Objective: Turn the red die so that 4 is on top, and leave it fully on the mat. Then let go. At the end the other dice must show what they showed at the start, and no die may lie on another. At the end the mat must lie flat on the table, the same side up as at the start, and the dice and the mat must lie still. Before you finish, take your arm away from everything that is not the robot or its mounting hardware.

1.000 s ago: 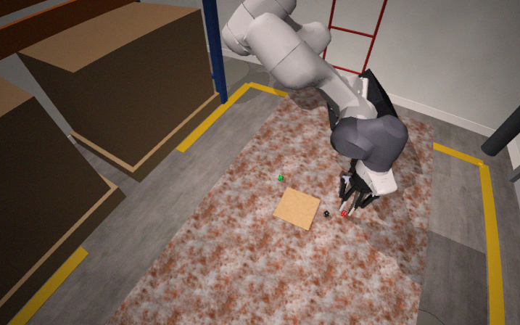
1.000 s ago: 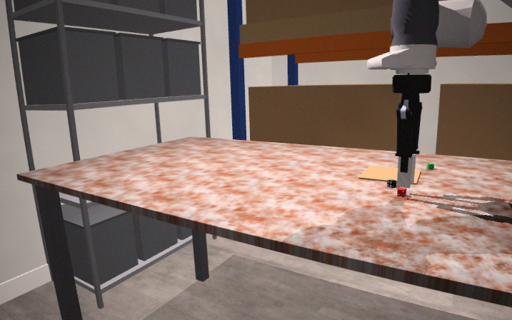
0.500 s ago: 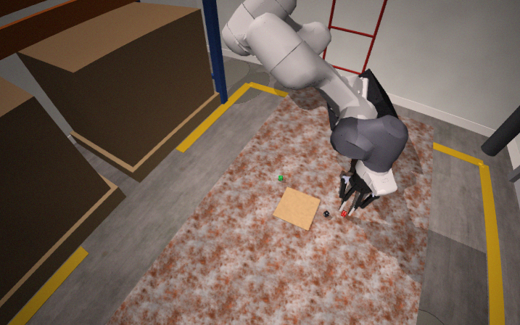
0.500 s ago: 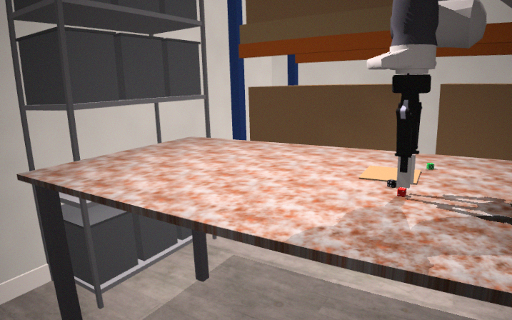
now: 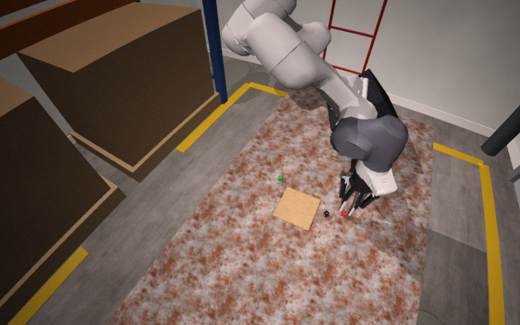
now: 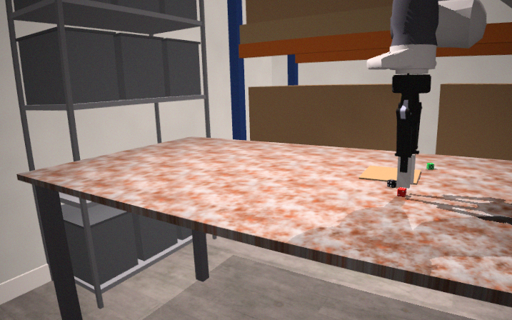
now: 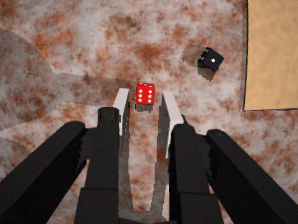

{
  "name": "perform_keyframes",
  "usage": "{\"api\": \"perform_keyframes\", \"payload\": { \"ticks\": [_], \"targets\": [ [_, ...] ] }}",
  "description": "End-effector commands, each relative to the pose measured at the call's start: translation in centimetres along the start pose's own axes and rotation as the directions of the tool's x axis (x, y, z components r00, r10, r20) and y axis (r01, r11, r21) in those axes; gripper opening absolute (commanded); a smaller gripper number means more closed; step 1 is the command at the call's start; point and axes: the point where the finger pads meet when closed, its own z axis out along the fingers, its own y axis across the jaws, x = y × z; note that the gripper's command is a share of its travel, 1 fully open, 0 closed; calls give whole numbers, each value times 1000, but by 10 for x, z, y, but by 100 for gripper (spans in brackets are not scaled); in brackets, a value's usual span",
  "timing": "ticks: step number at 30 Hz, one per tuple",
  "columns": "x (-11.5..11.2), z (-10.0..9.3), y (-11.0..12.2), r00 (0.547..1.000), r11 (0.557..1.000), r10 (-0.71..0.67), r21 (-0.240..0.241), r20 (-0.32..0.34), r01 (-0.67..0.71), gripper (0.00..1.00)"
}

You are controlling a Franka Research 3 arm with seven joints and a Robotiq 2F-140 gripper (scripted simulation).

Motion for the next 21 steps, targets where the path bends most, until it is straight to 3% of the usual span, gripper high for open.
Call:
{"api": "perform_keyframes", "payload": {
  "ticks": [1,21],
  "targets": [
    [0,1,0,1000,1000,3,2,0,-3,19],
    [0,3,0,1000,1000,3,2,0,-3,19]
  ]
}}
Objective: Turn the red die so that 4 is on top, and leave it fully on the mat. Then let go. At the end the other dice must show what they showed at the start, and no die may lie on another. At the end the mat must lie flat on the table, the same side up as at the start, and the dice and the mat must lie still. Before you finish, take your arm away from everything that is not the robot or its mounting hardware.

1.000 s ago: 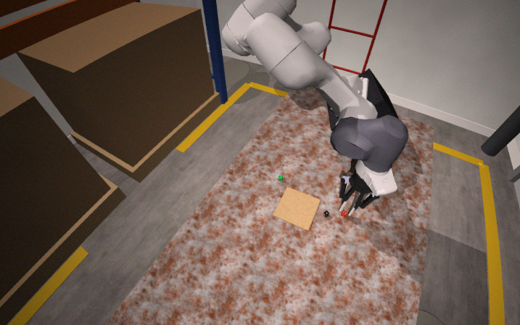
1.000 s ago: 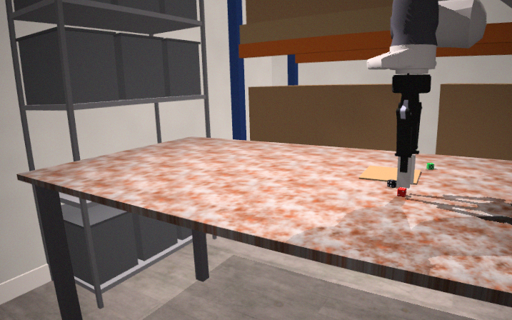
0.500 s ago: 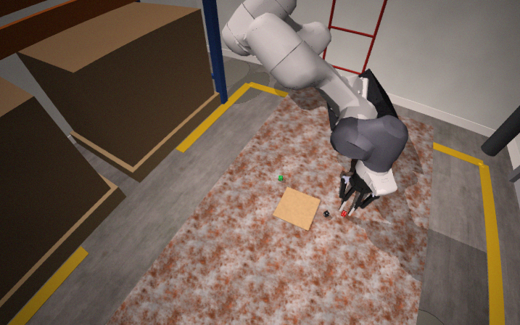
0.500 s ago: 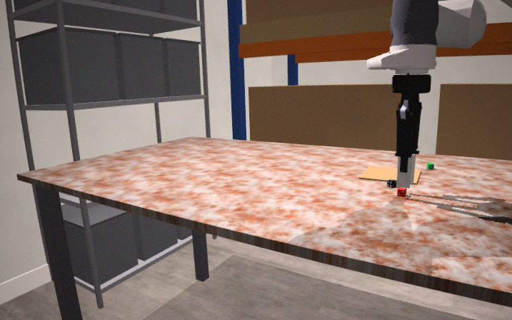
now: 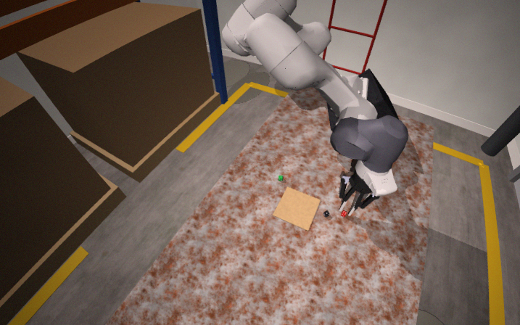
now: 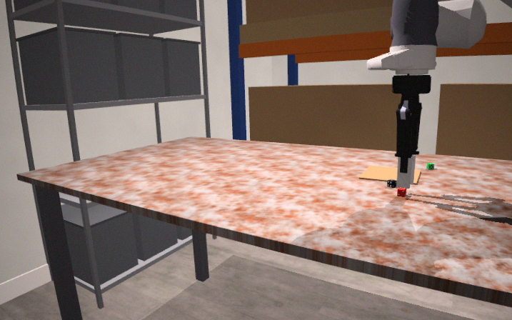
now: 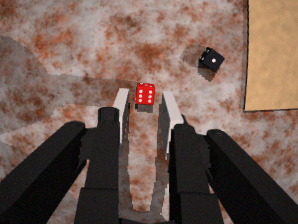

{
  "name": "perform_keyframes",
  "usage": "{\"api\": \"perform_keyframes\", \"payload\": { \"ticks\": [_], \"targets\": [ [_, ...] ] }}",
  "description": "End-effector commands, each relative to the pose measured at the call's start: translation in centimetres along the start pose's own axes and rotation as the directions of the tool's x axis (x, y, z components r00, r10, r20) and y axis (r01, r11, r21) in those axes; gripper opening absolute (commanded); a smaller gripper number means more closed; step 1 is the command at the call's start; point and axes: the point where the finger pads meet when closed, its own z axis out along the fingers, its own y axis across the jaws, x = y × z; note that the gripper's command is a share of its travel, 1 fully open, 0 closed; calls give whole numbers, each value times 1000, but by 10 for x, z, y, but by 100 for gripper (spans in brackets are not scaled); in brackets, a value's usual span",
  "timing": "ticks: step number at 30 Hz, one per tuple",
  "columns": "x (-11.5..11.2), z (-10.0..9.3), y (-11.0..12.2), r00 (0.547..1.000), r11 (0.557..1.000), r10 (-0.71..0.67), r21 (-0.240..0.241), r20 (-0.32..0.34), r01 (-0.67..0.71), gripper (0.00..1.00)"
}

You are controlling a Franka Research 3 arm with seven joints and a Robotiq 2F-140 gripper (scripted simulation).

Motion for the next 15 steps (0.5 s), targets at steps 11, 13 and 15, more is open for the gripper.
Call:
{"api": "perform_keyframes", "payload": {
  "ticks": [11,13,15],
  "targets": [
    [1,12,0,1000,1000,4,2,0,-4,19],
    [1,15,0,1000,1000,4,2,0,-4,19],
    [1,17,0,1000,1000,4,2,0,-4,19]
  ]
}}
